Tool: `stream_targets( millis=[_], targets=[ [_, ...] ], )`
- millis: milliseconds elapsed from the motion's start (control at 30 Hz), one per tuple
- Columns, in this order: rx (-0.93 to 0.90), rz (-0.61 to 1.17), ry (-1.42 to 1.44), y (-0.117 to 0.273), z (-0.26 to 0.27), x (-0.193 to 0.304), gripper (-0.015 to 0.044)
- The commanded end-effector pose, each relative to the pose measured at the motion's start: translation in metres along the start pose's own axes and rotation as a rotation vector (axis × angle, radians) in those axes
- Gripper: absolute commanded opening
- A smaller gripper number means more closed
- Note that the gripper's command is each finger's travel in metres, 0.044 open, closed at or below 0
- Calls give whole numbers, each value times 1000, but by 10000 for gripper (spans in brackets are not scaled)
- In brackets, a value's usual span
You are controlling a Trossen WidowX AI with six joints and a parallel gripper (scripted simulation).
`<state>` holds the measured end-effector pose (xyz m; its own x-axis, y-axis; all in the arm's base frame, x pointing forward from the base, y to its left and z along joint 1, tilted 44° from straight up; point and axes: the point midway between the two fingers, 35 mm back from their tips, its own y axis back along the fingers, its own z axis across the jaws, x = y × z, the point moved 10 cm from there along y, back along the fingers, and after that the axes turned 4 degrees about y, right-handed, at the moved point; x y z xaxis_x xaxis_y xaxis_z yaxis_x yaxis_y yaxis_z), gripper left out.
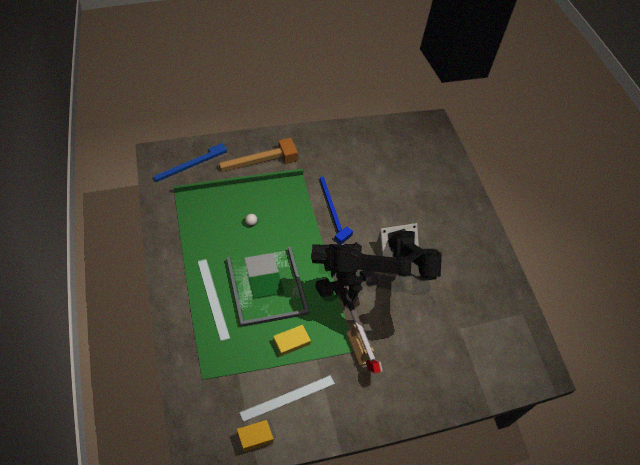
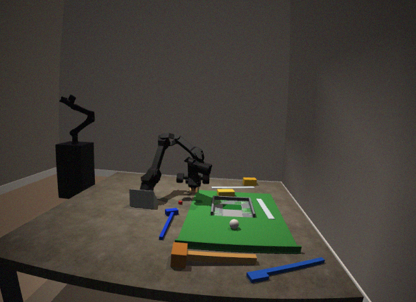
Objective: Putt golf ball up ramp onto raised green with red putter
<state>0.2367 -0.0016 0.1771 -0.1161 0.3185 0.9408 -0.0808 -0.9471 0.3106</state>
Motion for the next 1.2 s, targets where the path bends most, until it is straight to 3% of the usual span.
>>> stream_targets(
  millis=[0, 300, 467, 1167],
  targets=[
    [-68, -28, 13, 25, -1, 19, 0],
    [-160, -99, -11, 65, -17, 52, 0],
    [-166, -104, -13, 68, -18, 55, 0],
    [-247, -217, -359, 132, 25, -23, 0]
  ],
)
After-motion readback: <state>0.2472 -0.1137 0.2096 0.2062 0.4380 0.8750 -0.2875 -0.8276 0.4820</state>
